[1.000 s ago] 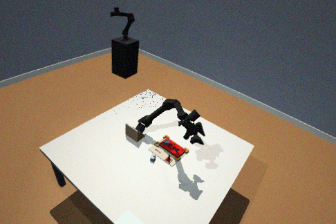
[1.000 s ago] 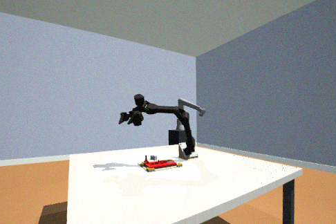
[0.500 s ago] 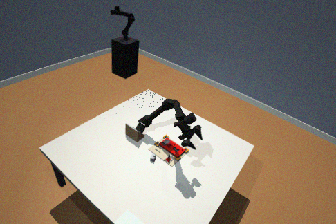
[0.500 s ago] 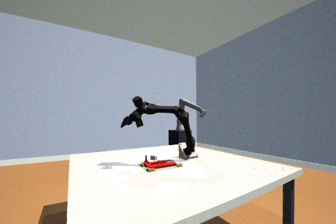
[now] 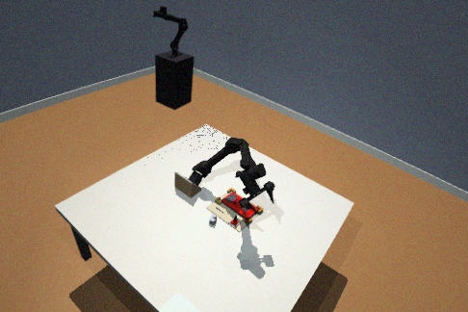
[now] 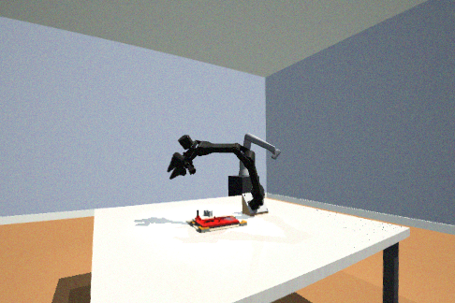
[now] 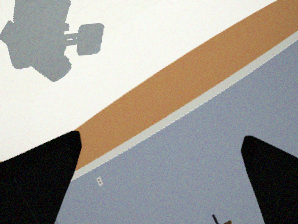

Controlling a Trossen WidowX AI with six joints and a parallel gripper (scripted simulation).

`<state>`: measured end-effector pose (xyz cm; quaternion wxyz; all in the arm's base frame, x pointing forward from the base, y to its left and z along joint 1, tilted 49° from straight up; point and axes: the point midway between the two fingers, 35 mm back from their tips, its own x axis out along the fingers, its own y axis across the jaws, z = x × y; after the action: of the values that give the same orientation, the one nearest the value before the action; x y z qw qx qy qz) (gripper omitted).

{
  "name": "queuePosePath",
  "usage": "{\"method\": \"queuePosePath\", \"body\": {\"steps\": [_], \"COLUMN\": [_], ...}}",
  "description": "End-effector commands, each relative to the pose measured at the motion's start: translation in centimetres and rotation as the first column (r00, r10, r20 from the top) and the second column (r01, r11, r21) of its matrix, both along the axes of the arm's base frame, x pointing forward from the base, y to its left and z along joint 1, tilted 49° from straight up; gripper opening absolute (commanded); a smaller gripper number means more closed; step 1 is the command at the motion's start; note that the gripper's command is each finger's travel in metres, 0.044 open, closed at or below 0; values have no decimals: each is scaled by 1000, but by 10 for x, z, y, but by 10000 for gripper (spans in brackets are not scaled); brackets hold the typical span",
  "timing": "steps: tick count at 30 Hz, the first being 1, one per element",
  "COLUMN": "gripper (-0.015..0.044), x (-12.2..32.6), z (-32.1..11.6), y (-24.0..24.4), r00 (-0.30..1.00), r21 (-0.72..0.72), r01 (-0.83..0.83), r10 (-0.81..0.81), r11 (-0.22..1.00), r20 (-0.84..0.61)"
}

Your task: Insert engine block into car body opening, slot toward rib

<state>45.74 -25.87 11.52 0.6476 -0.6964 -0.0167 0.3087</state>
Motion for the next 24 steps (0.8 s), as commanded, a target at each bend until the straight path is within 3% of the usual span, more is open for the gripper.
{"method": "queuePosePath", "body": {"steps": [1, 12, 24], "gripper": [440, 440, 440], "x": [-11, -40, -78], "z": [-20, -56, -88], "y": [0, 2, 11], "r00": [992, 907, 717], "r21": [96, 269, 354], "r01": [64, 256, 494], "r10": [-53, -135, -141], "r11": [993, 928, 794], "r20": [-119, -400, -683]}}
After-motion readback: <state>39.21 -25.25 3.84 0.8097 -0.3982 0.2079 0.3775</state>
